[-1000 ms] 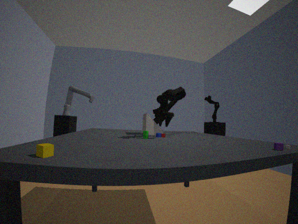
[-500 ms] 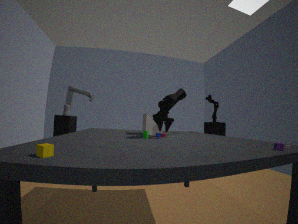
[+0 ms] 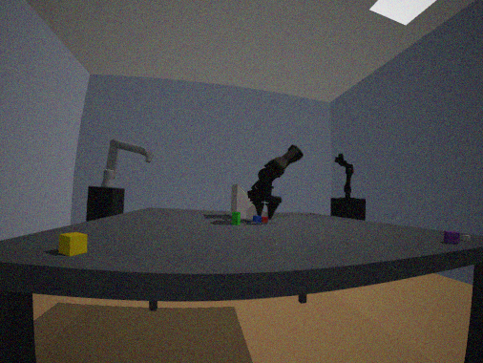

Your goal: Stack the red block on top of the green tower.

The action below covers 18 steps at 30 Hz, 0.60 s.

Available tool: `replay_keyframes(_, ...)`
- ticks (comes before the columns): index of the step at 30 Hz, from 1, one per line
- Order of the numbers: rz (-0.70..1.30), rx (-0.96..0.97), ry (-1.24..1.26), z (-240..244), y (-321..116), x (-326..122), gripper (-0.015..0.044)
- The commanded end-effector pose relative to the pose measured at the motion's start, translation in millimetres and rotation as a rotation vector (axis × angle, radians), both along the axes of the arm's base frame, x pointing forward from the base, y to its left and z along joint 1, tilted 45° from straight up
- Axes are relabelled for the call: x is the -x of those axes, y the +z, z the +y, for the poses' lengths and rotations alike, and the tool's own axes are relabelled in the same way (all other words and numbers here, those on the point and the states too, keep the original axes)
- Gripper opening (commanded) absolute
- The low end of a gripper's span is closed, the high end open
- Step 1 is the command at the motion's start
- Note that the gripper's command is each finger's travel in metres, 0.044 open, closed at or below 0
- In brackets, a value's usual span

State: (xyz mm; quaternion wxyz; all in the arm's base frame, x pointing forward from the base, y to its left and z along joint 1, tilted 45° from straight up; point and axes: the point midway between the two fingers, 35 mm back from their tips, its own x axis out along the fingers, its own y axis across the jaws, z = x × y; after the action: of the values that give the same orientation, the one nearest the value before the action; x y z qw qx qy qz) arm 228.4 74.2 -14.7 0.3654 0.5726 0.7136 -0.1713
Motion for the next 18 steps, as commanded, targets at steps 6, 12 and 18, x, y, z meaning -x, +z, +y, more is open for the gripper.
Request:
replay_keyframes(6, 0.009, -0.008, -0.004, 7.2, -7.1, 2.4, 0.044)
replay_keyframes(12, 0.009, -0.008, -0.004, 7.2, -7.1, 2.4, 0.044)
replay_keyframes(18, 0.009, -0.008, -0.004, 7.2, -7.1, 2.4, 0.044)
